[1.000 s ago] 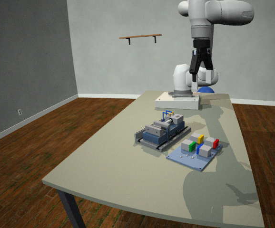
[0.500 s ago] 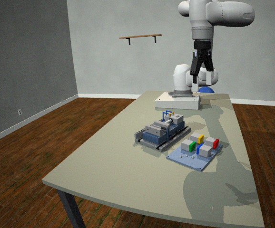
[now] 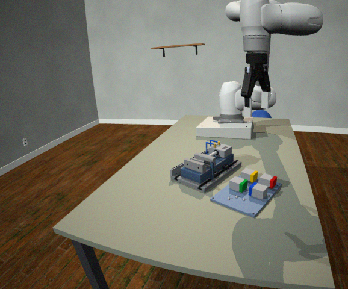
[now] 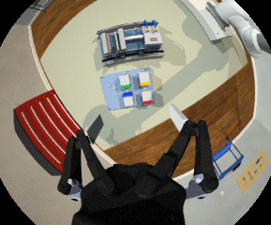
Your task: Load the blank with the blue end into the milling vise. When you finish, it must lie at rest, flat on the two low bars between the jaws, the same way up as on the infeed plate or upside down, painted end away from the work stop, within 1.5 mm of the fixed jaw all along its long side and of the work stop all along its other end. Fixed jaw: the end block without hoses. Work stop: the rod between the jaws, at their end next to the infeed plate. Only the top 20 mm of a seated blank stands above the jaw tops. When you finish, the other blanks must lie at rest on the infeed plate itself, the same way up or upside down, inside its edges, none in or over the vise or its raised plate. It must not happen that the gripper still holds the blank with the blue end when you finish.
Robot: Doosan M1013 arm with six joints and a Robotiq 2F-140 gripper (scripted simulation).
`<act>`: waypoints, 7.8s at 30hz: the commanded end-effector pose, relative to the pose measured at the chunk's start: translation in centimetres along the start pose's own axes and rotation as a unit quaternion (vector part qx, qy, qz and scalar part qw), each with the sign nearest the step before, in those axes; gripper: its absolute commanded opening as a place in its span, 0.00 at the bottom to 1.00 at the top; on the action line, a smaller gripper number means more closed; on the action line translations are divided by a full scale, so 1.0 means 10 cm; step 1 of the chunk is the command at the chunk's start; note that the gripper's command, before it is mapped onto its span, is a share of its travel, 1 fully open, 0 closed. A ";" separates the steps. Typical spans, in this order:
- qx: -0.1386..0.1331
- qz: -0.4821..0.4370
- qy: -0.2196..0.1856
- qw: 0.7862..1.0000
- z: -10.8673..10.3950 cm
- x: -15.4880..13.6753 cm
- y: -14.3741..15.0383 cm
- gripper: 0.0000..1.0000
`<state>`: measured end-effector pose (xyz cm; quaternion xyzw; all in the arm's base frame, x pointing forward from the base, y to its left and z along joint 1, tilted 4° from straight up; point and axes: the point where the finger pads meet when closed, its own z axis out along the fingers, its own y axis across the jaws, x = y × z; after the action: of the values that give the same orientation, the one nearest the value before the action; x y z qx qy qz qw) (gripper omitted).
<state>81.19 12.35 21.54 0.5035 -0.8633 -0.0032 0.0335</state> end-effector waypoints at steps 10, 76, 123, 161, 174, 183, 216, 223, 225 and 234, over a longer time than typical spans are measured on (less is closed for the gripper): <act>0.000 0.000 0.000 1.000 0.02 -0.01 0.00 1.00; 0.000 0.188 0.000 0.982 0.04 -0.02 0.00 1.00; 0.000 0.473 0.000 0.881 0.04 -0.02 0.00 1.00; 0.000 0.680 0.000 0.733 0.04 -0.02 0.00 1.00; -0.001 0.738 0.000 0.675 0.04 -0.02 0.00 1.00; 0.000 0.783 0.000 0.622 0.04 -0.02 0.00 1.00; 0.000 0.898 0.000 0.441 0.04 -0.02 0.00 1.00; -0.001 0.913 0.000 0.408 0.04 -0.02 0.00 1.00; 0.000 0.919 0.000 0.394 0.04 -0.02 0.00 1.00; 0.000 0.944 0.000 0.330 0.04 -0.02 0.00 1.00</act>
<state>81.30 12.52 21.08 -0.6380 -0.7694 0.0299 0.0149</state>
